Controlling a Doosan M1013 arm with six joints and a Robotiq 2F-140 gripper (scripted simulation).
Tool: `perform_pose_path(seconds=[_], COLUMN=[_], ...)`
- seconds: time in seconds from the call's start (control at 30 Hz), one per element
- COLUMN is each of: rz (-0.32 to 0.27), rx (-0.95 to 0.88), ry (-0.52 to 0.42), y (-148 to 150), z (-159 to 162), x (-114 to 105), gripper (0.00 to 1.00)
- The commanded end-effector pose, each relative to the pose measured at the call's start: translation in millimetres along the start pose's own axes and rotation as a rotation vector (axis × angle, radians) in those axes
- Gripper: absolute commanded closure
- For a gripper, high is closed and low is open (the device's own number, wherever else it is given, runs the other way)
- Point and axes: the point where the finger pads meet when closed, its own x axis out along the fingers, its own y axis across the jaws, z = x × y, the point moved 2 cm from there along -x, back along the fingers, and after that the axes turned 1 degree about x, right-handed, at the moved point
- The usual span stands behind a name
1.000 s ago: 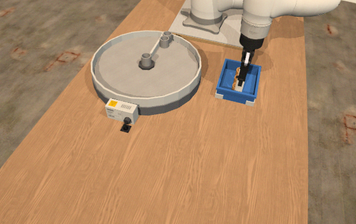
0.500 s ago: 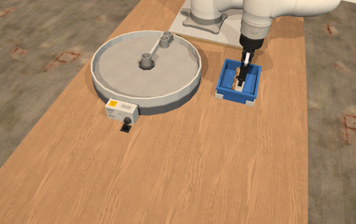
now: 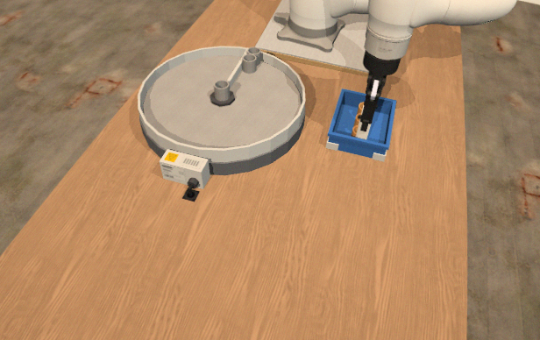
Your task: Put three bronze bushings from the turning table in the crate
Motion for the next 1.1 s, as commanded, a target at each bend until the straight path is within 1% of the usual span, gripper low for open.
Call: perform_pose_path(seconds=[0.0,0.33,0.37,1.07], rz=[0.000,0.000,0.000,0.000], rx=[0.000,0.000,0.000,0.000], ry=[0.000,0.000,0.000,0.000], y=[0.0,0.0,0.0,0.0], z=[0.0,0.0,0.0,0.0], x=[-0.1,-0.1,-0.1,-0.1], gripper=[1.00,1.00,0.72,0.72])
